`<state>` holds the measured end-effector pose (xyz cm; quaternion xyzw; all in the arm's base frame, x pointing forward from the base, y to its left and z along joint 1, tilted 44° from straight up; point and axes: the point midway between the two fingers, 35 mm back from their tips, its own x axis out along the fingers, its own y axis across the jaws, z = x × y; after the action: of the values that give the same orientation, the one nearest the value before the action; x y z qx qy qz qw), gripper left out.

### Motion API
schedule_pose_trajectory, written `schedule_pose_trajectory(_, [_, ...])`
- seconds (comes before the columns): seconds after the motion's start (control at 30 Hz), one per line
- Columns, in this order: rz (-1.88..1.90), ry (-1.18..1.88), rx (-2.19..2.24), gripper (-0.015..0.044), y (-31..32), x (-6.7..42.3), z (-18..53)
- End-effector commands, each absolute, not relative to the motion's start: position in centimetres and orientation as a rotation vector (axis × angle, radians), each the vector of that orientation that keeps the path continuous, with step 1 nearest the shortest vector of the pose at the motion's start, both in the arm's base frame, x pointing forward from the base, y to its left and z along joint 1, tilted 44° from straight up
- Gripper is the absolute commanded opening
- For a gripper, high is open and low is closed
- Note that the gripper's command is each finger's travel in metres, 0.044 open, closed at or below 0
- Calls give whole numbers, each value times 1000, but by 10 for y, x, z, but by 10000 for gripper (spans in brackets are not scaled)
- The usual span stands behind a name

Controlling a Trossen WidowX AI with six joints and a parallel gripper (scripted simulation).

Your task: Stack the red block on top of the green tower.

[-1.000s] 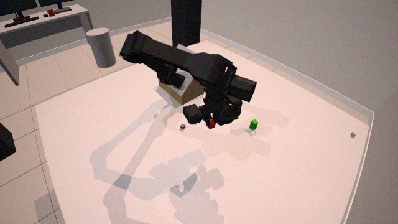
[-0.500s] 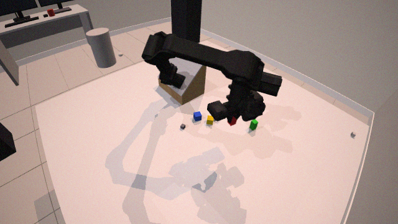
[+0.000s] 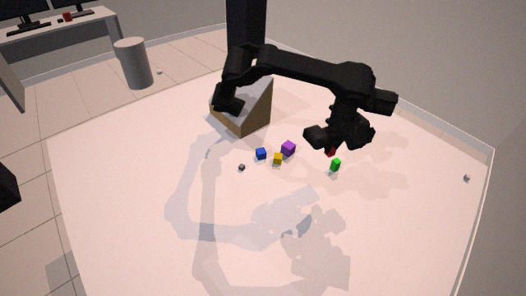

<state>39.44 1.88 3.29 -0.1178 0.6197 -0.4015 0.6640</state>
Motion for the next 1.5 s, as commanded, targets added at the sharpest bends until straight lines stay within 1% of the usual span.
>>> schedule_pose_trajectory(0.0, [-909, 1398, -259, 0, 36, 400, 15])
schedule_pose_trajectory(0.3, [-912, 1396, -261, 0, 67, 405, -21])
schedule_pose_trajectory(0.43, [-914, 1395, -261, 0, 69, 408, -26])
schedule_pose_trajectory(1.27, [-917, 1393, -263, 0, 19, 401, -77])
schedule_pose_trajectory(1.47, [-917, 1393, -263, 0, 19, 401, -77])
